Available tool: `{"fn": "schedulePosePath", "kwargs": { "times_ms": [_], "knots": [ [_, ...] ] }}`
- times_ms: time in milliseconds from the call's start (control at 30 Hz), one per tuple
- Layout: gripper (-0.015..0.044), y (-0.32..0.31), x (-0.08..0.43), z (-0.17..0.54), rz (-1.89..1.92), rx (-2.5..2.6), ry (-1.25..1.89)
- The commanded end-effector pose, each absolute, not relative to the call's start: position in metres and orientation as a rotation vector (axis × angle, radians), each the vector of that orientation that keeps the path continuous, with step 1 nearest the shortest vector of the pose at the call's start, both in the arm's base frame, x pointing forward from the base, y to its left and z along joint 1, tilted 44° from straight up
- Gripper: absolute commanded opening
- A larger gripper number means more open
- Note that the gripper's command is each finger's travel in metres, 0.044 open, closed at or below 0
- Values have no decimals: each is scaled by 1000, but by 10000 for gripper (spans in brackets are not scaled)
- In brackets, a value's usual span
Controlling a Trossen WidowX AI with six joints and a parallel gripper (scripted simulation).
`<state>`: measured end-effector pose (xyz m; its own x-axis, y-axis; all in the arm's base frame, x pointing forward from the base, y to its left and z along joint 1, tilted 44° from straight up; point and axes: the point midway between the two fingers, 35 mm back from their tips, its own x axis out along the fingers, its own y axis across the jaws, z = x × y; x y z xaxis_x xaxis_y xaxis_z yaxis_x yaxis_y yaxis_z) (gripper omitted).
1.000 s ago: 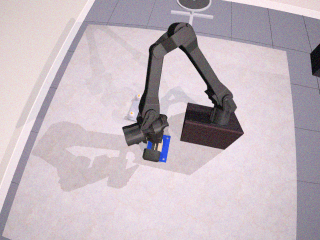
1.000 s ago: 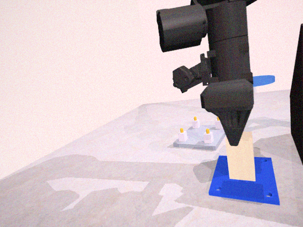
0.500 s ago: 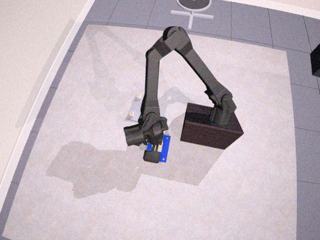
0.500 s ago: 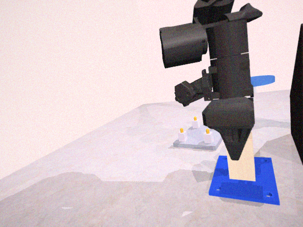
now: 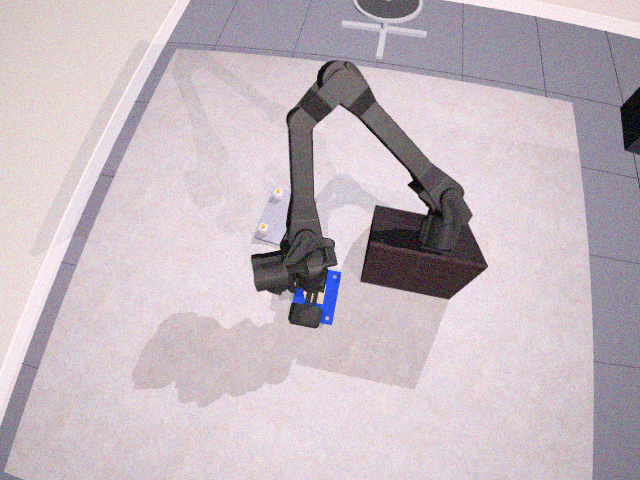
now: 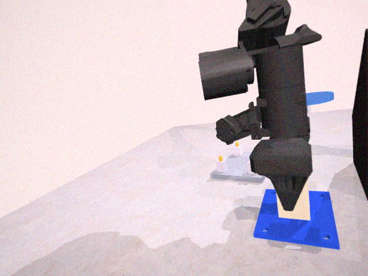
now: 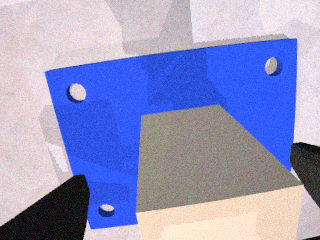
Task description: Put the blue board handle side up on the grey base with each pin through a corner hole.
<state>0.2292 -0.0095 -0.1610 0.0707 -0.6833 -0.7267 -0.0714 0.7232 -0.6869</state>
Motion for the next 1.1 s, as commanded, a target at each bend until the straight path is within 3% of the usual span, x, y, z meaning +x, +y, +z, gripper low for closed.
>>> {"fn": "schedulePosePath", "kwargs": {
  "times_ms": [0, 33, 367, 567, 733, 1067],
  "knots": [
    [440, -15, 227, -164, -517, -672, 1453],
    [440, -15, 227, -164, -517, -672, 1453],
    [177, -15, 227, -164, -517, -672, 1453],
    [137, -15, 227, -164, -517, -672, 1453],
    [6, -10, 227, -161, -515, -671, 1453],
    [0, 8, 228, -145, -510, -668, 1454]
  ]
}}
